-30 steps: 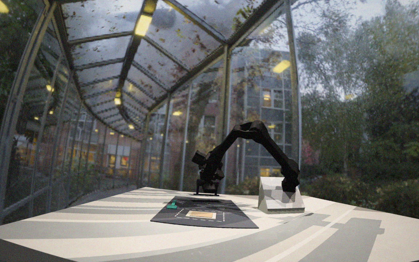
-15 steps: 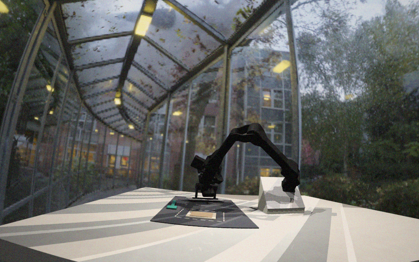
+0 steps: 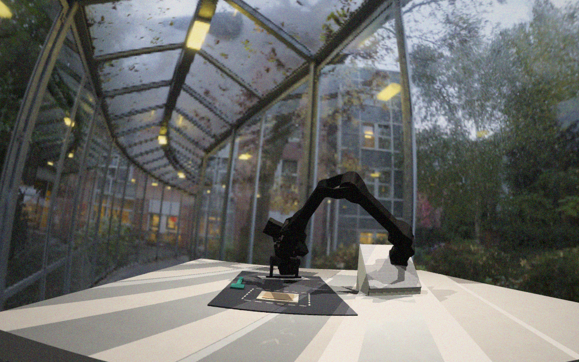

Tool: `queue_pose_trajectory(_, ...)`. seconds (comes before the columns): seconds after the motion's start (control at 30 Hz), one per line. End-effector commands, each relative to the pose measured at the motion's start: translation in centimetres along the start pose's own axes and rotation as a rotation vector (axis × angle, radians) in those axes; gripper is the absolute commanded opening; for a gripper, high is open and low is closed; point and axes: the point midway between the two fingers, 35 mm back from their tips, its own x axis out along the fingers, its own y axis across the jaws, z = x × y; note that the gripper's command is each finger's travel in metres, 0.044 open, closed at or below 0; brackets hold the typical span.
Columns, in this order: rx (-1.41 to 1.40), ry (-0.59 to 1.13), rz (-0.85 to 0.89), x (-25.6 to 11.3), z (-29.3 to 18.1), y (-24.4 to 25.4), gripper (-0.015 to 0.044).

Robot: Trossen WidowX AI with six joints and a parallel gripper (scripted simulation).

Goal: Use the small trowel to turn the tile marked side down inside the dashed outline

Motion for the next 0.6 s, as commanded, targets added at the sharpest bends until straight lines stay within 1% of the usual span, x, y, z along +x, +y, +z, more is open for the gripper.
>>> queue_pose_trajectory(0.0,0.003,-0.002,0.007,0.0,0.0,0.1,0.0263)
queue_pose_trajectory(0.03,0.003,-0.002,0.007,0.0,0.0,0.1,0.0289)
queue_pose_trajectory(0.07,0.003,-0.002,0.007,0.0,0.0,0.1,0.0300)
queue_pose_trajectory(0.37,0.003,-0.002,0.007,-0.1,0.0,0.1,0.0300)
queue_pose_trajectory(0.57,0.002,-0.001,0.005,-2.2,-0.1,0.1,0.0300)
